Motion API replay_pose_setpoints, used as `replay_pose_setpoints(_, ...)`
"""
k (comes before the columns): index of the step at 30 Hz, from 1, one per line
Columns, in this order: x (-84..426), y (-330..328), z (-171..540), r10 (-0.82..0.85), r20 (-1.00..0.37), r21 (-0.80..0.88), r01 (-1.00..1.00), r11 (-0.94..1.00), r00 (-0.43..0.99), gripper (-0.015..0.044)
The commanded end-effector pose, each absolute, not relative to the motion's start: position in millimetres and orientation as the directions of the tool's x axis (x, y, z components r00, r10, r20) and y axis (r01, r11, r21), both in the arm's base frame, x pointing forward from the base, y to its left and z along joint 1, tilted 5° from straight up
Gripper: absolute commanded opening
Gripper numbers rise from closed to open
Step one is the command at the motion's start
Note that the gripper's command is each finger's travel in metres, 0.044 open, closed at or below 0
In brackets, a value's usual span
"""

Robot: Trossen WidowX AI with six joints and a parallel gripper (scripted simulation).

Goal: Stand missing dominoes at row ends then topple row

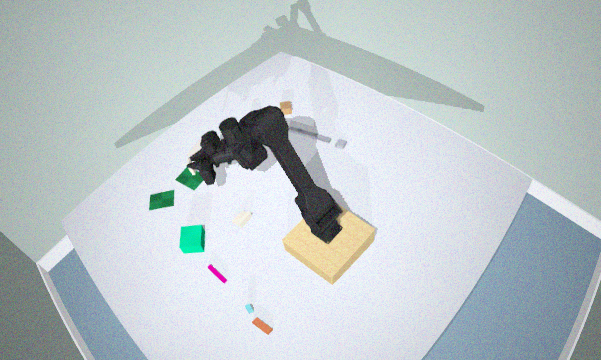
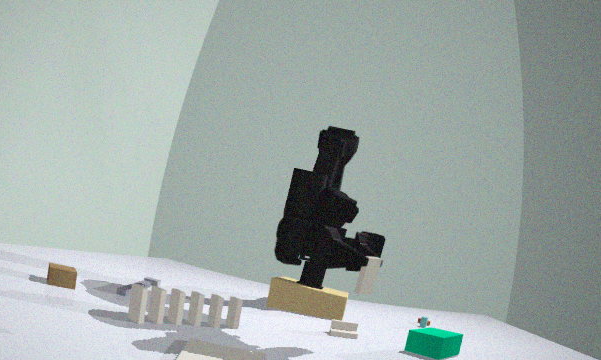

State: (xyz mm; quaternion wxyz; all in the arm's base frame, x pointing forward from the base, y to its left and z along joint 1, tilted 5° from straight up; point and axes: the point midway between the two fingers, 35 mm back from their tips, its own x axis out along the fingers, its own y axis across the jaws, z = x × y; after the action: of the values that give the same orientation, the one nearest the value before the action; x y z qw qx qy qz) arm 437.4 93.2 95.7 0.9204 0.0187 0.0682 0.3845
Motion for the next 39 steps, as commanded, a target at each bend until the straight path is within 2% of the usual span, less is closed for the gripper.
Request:
replay_pose_setpoints(1,424,92,100,0.722,-0.078,0.078,-0.718,0.691,0.687,0.0107)
replay_pose_setpoints(7,403,91,106,0.740,-0.029,0.054,-0.738,0.673,0.672,0.0107)
replay_pose_setpoints(24,403,91,105,0.740,-0.028,0.054,-0.739,0.672,0.672,0.0107)
replay_pose_setpoints(39,410,98,54,0.746,-0.062,0.044,-0.745,0.665,0.663,0.0107)
